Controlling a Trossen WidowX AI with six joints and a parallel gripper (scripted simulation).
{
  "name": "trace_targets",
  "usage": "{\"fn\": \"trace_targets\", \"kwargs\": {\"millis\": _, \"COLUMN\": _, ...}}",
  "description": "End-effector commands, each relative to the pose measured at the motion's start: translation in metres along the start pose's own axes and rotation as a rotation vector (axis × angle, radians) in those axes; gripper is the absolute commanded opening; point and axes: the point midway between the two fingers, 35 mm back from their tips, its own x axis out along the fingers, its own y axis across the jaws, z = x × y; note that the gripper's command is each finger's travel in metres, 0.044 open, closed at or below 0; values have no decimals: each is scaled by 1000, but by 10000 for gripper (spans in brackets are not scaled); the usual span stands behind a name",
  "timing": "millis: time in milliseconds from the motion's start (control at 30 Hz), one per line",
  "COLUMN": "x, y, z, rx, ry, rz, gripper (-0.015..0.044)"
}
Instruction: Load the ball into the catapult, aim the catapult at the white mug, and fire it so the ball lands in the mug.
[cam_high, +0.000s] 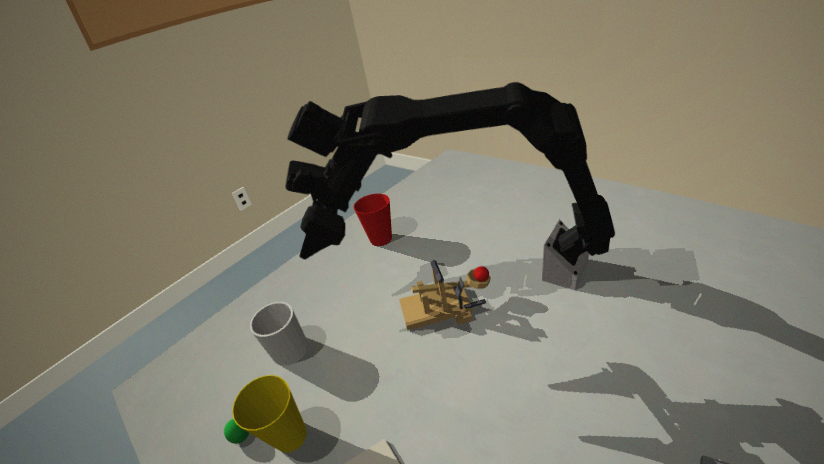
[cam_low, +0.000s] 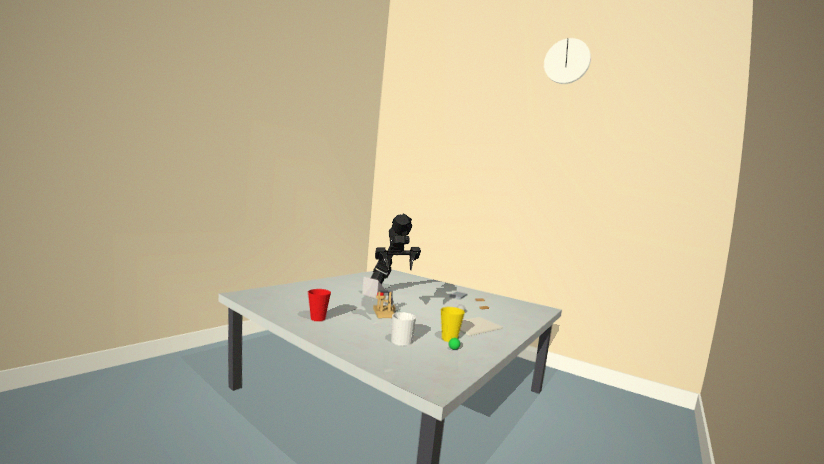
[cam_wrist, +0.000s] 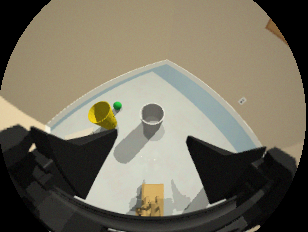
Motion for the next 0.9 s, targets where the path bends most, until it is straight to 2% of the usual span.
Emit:
{"fn": "trace_targets", "kwargs": {"millis": 0, "x": 3, "y": 3, "z": 10, "rx": 8, "ry": -34, "rz": 23, "gripper": 440}}
{"fn": "trace_targets", "kwargs": {"millis": 567, "x": -1, "y": -1, "z": 5, "rx": 11, "ry": -31, "rz": 18, "gripper": 440}}
{"fn": "trace_targets", "kwargs": {"millis": 867, "x": -1, "y": -1, "z": 5, "rx": 11, "ry": -31, "rz": 18, "gripper": 204}}
